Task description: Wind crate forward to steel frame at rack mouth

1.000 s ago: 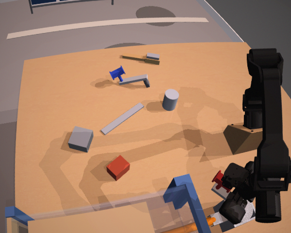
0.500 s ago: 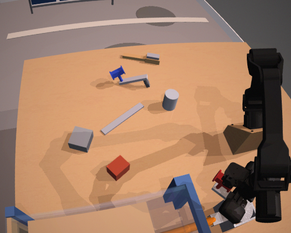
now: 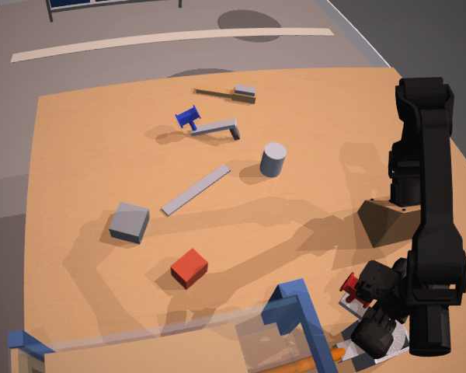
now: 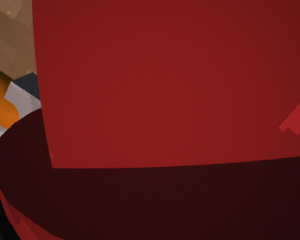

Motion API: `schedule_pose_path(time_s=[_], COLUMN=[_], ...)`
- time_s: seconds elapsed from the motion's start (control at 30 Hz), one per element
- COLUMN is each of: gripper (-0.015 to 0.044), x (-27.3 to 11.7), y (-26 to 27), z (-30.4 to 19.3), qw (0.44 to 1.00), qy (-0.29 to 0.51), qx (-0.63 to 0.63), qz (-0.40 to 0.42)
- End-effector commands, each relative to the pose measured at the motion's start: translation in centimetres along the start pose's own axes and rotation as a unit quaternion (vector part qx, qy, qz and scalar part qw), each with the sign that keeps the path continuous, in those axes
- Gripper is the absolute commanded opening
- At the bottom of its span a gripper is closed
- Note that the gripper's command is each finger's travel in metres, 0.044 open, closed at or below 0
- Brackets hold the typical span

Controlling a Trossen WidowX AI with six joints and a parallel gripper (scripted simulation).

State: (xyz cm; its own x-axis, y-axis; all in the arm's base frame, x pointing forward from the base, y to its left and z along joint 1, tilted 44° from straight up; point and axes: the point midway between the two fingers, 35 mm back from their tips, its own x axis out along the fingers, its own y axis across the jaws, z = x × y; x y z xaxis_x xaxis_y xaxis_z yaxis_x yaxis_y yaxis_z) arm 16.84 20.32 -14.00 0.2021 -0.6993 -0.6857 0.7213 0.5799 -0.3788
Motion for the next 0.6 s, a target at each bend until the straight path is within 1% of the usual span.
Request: schedule_pose_path(time_s=[0.0,0.57], gripper=[0.0,0.0], x=[0.4,0.35], y=[0.06,-0.29], z=[-0.04,-0.05], qw=[1.0,0.999], qy=[0.002,0.001], qx=[0.001,0.042], qz=[-0.002,-0.006])
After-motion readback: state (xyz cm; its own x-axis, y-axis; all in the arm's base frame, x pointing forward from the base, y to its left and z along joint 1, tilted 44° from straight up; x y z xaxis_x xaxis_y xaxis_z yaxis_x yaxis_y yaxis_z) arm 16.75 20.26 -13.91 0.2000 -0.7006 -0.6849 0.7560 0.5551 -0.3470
